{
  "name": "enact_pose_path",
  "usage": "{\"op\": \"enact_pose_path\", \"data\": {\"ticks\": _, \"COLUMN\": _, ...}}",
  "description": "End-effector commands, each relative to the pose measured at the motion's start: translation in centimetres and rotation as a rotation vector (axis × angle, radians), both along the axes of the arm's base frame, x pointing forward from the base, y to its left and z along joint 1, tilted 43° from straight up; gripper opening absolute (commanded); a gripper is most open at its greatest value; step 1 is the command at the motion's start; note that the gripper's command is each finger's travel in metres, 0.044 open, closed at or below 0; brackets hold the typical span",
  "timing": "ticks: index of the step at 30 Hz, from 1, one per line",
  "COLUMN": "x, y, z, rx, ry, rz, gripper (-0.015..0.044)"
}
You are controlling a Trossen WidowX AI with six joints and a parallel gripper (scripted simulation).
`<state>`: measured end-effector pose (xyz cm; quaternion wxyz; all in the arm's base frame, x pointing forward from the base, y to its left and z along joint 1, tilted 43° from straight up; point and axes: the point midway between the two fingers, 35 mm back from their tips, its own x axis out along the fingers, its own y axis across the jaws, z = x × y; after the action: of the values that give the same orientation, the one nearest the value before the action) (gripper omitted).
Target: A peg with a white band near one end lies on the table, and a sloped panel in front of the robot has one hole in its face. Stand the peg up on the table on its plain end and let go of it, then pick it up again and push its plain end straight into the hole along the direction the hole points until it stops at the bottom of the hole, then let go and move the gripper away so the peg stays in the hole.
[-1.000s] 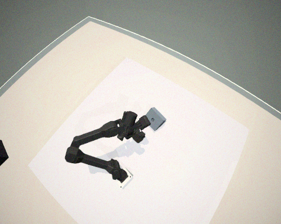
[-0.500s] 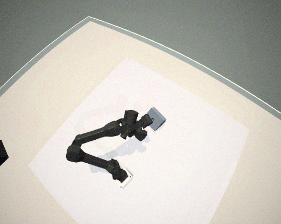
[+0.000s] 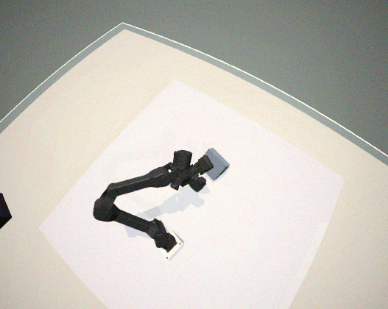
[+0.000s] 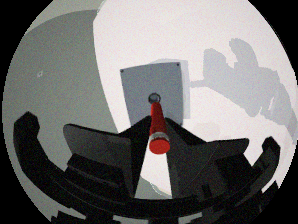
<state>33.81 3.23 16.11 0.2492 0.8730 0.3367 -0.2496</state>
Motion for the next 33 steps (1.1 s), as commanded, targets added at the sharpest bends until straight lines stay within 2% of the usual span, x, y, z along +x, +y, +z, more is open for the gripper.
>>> {"op": "enact_pose_path", "data": {"ticks": 1, "x": 0.3, "y": 0.3, "z": -0.5, "rx": 0.006, "ry": 0.005, "rz": -0.008, "gripper": 0.0000}}
{"op": "enact_pose_path", "data": {"ticks": 33, "x": 2.4, "y": 1.8, "z": -2.1, "rx": 0.007, "ry": -0.025, "rz": -0.009, "gripper": 0.0000}}
